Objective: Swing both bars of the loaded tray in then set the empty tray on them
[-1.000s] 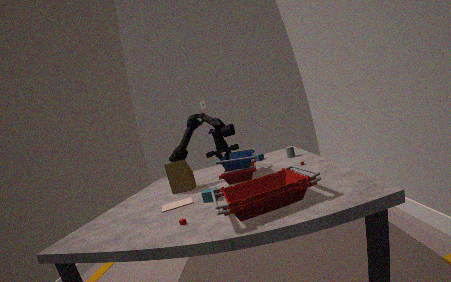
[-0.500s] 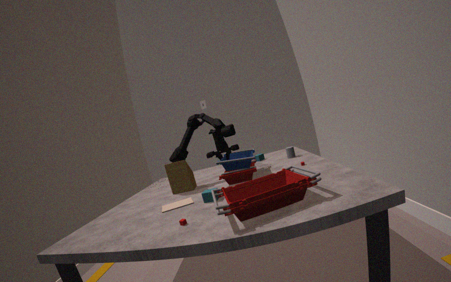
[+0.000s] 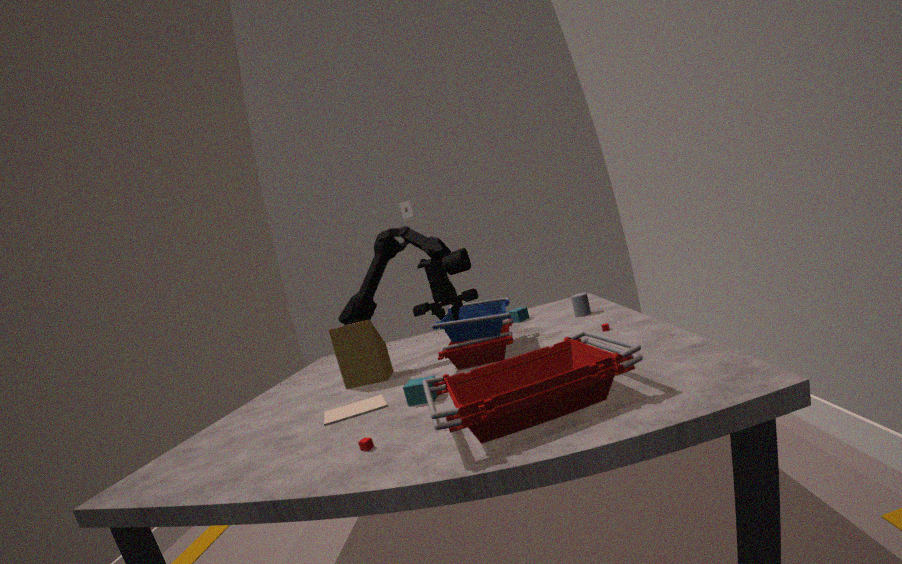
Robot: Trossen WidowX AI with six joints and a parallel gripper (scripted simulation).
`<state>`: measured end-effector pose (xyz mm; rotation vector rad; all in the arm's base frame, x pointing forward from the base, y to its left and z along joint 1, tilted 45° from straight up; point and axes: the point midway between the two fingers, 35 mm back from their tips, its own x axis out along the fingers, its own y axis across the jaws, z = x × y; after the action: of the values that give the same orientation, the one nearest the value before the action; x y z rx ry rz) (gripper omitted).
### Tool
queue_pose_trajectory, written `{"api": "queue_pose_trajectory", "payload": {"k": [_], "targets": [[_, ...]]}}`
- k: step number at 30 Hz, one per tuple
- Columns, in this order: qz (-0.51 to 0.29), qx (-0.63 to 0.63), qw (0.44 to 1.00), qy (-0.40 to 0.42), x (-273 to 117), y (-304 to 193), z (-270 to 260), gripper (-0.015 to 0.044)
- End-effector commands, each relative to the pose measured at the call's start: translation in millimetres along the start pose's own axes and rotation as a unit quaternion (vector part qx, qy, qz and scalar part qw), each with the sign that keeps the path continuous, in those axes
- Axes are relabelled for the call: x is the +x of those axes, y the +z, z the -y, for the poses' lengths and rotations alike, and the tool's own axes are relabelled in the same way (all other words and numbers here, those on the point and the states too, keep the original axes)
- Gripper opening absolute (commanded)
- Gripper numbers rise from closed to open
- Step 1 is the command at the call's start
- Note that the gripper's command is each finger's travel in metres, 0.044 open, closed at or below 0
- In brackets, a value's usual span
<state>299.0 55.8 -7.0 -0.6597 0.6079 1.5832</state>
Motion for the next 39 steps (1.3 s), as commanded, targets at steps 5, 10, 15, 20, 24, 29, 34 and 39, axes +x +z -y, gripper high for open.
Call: {"api": "queue_pose_trajectory", "payload": {"k": [5,10,15,20,24,29,34,39], "targets": [[0.001,0.006,1.000,0.020,8.9,2.4,-8.7,0.0000],[0.001,0.006,1.000,0.020,8.9,2.4,-8.7,0.0000],[0.001,0.006,1.000,0.020,8.9,2.4,-8.7,0.0000],[0.001,0.006,1.000,0.020,8.9,2.4,-8.7,0.0000],[0.000,0.001,1.000,0.005,2.2,0.6,-2.0,0.0000],[0.001,0.006,1.000,0.020,8.9,2.4,-8.7,0.0000],[0.001,0.006,1.000,0.020,8.9,2.4,-8.7,0.0029],[0.001,0.006,1.000,0.020,8.9,2.4,-8.7,0.0103]]}}
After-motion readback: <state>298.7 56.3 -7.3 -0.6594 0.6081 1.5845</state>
